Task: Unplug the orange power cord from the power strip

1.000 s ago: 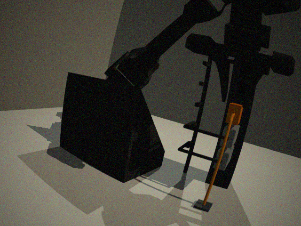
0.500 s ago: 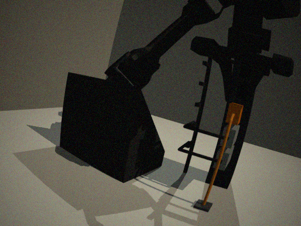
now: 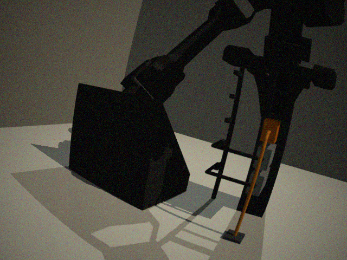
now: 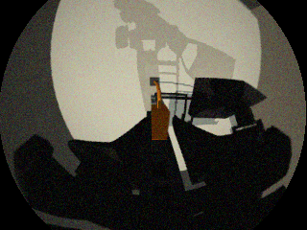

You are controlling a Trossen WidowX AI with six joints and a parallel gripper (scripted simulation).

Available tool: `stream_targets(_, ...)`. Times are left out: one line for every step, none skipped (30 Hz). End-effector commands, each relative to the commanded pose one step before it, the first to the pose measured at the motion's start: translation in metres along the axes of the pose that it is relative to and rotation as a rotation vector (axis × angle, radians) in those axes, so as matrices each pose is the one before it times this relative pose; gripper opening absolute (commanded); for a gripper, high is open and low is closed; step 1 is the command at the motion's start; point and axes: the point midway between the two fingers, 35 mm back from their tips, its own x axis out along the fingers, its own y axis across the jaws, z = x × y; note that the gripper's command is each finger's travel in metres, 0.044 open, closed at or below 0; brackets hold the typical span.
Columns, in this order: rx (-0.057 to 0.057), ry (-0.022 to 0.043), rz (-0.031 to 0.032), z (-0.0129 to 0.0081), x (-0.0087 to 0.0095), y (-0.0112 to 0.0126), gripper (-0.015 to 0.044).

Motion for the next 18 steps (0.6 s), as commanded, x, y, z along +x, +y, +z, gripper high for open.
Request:
stream_targets(0.0013,0.00524,-0.00131,-0.00182,0.0041,-0.00007,0.016)
stream_targets(0.0,0.00003,0.00003,0.0,0.00133,0.00001,0.016)
stream_targets(0.0,0.00005,0.00003,-0.00001,0.00155,0.00001,0.016)
stream_targets(0.0,0.00006,0.00003,-0.00001,0.00164,0.0,0.016)
stream_targets(0.0,0.00007,0.00003,-0.00002,0.00165,-0.00001,0.016)
stream_targets(0.0,0.00006,0.00003,-0.00002,0.00136,-0.00002,0.016)
stream_targets(0.0,0.00004,0.00001,-0.00001,0.00082,-0.00001,0.016)
stream_targets(0.0,0.00001,0.0,0.0,0.00027,0.0,0.016)
stream_targets(0.0,0.0,0.0,0.0,0.0,0.0,0.016)
stream_targets(0.0,0.0,0.0,0.0,0.0,0.0,0.016)
stream_targets(0.0,0.0,0.0,0.0,0.0,0.0,0.016)
stream_targets(0.0,0.0,0.0,0.0,0.0,0.0,0.016)
stream_targets(-0.0017,-0.00517,0.00113,0.00125,-0.00236,0.00021,0.0134)
stream_targets(0.0,0.0,0.0,0.0,0.0,0.0,0.0107)
stream_targets(0.0,0.0,0.0,0.0,0.0,0.0,0.0081)
stream_targets(0.0,0.0,0.0,0.0,0.0,0.0,0.0055)
stream_targets(0.0,0.0,0.0,0.0,0.0,0.0,0.0048)
stream_targets(0.0,0.0,0.0,0.0,0.0,0.0,0.0042)
